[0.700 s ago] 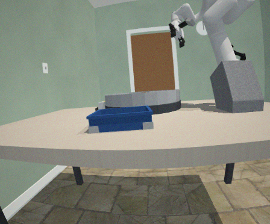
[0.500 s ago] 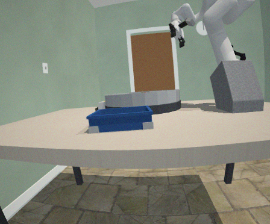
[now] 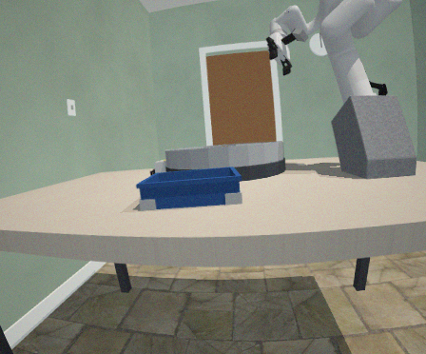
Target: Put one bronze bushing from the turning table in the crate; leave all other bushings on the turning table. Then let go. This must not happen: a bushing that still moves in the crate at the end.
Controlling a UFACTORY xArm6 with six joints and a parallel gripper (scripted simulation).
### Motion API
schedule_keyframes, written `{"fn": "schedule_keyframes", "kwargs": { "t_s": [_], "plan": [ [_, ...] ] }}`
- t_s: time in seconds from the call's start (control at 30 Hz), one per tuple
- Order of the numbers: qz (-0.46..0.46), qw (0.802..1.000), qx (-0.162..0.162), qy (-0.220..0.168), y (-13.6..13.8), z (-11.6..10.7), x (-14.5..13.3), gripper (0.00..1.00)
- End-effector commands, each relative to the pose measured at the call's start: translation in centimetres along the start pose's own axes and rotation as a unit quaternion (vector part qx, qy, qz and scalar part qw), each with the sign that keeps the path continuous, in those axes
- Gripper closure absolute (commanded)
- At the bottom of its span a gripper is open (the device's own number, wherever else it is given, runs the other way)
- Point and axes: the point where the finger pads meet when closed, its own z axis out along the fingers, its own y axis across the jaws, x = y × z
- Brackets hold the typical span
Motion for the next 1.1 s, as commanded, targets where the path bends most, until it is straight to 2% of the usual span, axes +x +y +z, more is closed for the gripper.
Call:
{"fn": "schedule_keyframes", "kwargs": {
  "t_s": [0.0,0.33,0.4,0.43,0.67,0.9,0.97,1.0,1.07],
  "plan": [
    [-0.055,0.997,0.047,0.009,-1.0,1.6,-1.4,0.00],
    [-0.170,0.977,0.125,0.025,-2.0,4.6,-3.8,0.00],
    [-0.170,0.977,0.125,0.025,-2.0,4.6,-3.8,0.00],
    [-0.208,0.967,0.145,0.030,-2.0,5.6,-4.5,0.00],
    [-0.291,0.938,0.185,0.041,-1.8,7.6,-5.8,0.00],
    [-0.382,0.896,0.219,0.052,-1.0,9.9,-6.9,0.00],
    [-0.382,0.896,0.219,0.052,-1.0,9.9,-6.9,0.00],
    [-0.420,0.876,0.231,0.056,-0.5,10.9,-7.2,0.00],
    [-0.440,0.865,0.237,0.059,-0.3,11.4,-7.4,0.00]
  ]
}}
